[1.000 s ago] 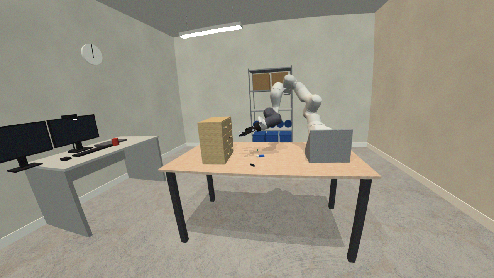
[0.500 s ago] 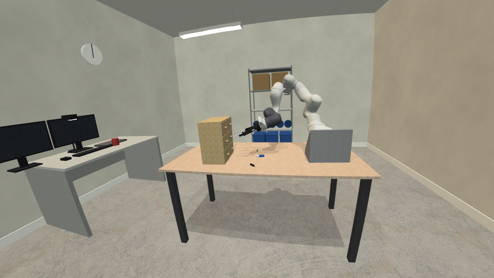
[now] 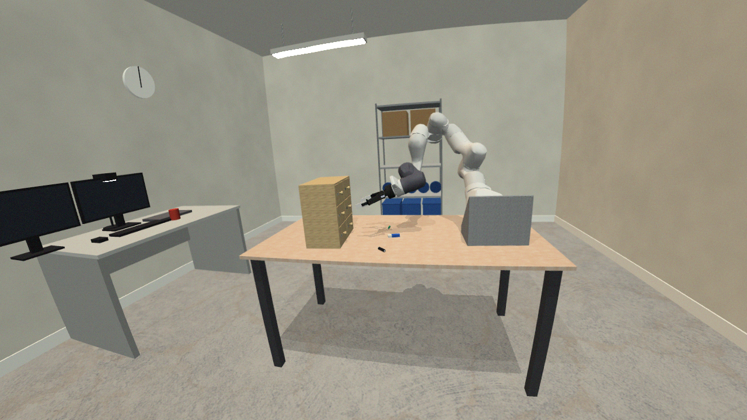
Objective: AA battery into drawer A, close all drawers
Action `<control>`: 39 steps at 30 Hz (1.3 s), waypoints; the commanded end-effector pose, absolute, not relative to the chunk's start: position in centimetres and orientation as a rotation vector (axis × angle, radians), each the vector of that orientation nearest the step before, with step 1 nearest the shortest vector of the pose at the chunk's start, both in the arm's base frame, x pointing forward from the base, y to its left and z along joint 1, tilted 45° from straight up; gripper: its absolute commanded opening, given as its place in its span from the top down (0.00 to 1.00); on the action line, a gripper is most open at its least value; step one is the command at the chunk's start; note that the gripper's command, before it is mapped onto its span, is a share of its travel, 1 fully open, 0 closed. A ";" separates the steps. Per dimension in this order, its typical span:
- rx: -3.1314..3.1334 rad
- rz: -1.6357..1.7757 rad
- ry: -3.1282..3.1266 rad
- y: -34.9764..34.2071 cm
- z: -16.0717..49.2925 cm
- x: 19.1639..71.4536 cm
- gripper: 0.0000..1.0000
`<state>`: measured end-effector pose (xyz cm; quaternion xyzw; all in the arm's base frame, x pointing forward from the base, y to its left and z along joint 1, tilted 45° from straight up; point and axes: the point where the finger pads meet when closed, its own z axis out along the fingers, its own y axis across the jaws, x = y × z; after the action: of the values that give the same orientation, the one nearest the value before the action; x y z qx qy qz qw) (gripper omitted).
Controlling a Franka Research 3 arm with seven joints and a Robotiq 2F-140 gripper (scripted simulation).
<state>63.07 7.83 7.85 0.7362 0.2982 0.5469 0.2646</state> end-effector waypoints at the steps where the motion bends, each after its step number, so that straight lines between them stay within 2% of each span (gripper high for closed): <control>1: 1.994 1.480 0.804 7.8 7.7 63.0 0.00; 22: 2.005 1.455 0.795 7.9 7.9 62.8 0.00; 39: 2.129 1.186 0.692 8.9 9.3 60.6 0.00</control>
<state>61.64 8.59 9.78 0.7875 0.2400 0.4979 0.2727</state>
